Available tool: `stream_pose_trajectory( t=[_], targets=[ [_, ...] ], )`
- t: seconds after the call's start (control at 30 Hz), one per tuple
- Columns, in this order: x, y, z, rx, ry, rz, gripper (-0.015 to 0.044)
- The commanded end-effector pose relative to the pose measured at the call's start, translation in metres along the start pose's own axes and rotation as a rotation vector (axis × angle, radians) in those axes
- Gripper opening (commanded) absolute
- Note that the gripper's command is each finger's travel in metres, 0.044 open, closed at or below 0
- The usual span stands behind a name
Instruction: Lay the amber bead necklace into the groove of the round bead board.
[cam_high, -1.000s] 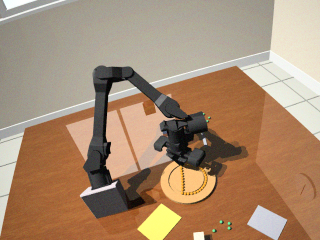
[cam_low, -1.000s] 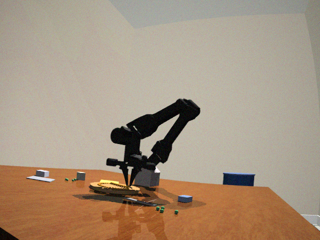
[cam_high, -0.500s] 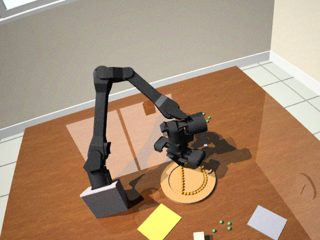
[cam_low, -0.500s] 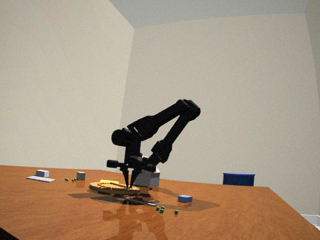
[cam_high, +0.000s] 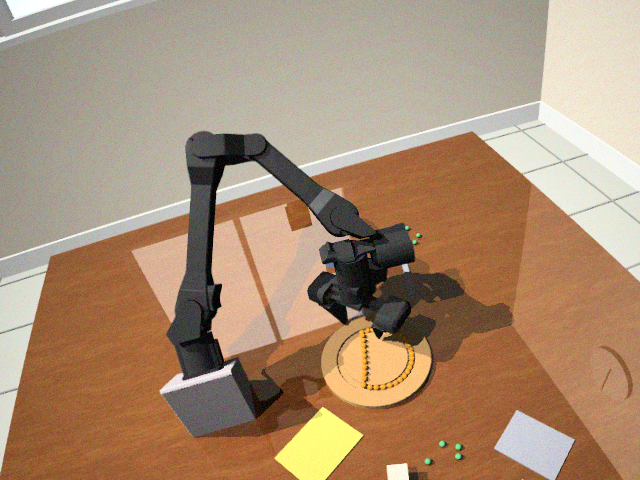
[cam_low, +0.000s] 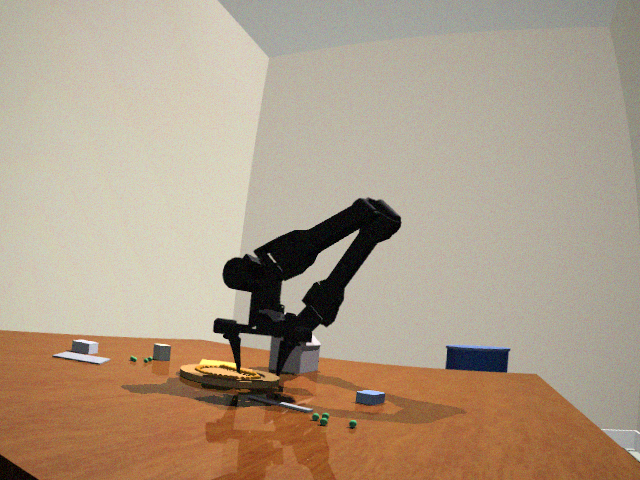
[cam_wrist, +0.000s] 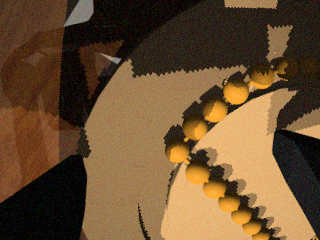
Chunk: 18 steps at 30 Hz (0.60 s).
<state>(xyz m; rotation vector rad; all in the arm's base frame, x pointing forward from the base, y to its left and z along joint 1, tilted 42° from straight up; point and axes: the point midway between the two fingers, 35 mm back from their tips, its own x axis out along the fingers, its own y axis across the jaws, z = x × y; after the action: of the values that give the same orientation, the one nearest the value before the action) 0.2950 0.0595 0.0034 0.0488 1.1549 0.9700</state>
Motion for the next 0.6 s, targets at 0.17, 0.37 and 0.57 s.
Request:
stream_pose_trajectory(
  t=[0.17,0.37,0.57],
  targets=[
    [-0.0050,0.0002,0.0000,-0.001,-0.001,0.005,0.0440],
    [-0.0050,0.0002,0.0000,-0.001,-0.001,0.005,0.0440],
    [-0.0050,0.0002,0.0000,-0.001,-0.001,0.005,0.0440]
  ],
)
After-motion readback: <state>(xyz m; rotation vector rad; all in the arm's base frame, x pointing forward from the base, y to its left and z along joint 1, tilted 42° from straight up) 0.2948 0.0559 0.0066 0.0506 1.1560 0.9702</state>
